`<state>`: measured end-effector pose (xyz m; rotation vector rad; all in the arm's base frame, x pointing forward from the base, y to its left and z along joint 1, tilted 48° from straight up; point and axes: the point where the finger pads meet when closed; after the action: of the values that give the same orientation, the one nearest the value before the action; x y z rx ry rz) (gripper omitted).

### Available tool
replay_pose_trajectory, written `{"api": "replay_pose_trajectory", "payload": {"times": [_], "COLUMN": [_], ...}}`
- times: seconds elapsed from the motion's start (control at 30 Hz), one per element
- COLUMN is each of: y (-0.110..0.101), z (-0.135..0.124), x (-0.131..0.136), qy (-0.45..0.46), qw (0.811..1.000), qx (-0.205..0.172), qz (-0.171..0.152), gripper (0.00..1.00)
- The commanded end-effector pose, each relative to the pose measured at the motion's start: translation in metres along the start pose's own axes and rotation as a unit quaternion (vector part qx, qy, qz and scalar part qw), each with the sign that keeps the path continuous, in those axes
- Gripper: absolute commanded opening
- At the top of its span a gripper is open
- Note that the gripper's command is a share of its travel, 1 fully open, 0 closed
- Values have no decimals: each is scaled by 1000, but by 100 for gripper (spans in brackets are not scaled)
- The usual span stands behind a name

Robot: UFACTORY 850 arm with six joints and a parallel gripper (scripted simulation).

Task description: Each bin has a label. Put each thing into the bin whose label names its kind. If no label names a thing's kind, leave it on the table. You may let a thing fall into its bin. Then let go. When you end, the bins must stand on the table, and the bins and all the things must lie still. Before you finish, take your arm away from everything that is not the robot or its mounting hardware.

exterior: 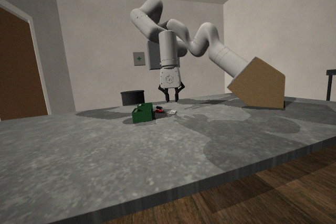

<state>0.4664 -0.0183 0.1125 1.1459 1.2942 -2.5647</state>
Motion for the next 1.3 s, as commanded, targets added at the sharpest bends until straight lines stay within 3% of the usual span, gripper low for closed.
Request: {"api": "replay_pose_trajectory", "payload": {"times": [0.0,0.33,1.27], "y": [7,46,58], "z": [0,-1,-1], "x": [0,-1,0], "qy": [0,0,0], "qw": [1000,1000,1000], "qx": [0,0,0], "qz": [0,0,0], "gripper": [41,41,41]}}
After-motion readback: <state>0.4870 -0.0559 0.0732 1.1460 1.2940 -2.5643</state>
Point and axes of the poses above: the point where the finger pads meet when closed, its own y axis out along the fingers, its own x axis across the jaws, z = x × y, and after that the axes turned 1 degree about -y, right-handed
